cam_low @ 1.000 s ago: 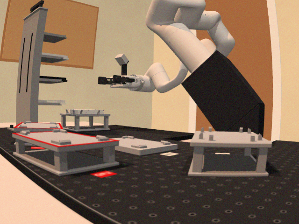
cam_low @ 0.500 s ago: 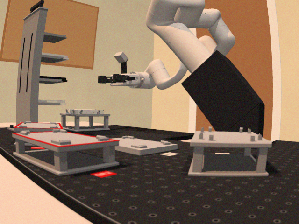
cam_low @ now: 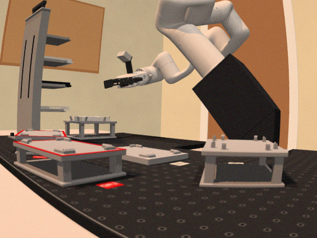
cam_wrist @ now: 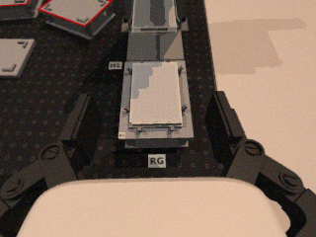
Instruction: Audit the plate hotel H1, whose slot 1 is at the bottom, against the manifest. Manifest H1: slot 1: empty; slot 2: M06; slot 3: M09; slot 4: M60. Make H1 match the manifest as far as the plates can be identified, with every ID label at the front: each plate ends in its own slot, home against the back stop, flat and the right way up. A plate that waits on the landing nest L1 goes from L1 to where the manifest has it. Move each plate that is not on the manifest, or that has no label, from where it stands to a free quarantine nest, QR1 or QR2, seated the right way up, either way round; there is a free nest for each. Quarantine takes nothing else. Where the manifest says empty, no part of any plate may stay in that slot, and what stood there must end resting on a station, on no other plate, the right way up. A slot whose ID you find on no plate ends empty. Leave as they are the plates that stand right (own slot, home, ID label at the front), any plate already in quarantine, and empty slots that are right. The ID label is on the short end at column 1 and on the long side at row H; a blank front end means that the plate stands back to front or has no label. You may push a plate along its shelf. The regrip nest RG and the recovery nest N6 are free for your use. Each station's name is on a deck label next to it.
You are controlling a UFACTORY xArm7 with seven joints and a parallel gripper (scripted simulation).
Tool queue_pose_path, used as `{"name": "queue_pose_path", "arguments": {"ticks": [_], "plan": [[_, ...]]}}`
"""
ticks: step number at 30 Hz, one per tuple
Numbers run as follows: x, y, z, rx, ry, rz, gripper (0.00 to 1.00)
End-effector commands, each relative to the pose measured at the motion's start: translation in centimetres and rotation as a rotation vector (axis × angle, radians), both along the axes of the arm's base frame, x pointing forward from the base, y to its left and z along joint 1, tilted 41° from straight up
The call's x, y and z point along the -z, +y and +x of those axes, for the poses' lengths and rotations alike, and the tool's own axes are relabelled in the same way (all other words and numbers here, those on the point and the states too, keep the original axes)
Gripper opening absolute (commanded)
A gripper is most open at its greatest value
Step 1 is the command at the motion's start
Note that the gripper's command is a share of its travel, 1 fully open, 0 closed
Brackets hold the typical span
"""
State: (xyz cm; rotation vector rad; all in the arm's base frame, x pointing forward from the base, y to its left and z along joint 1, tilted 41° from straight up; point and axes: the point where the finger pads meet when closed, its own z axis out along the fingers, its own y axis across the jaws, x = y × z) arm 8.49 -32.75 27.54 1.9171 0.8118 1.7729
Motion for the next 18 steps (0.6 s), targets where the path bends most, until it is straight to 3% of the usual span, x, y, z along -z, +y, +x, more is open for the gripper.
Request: {"name": "queue_pose_path", "arguments": {"ticks": [1,18], "plan": [[-0.07,0.0,-0.04,0.034,0.039,-0.009,1.0],[-0.07,-0.01,-0.04,0.196,0.226,-0.044,1.0]]}}
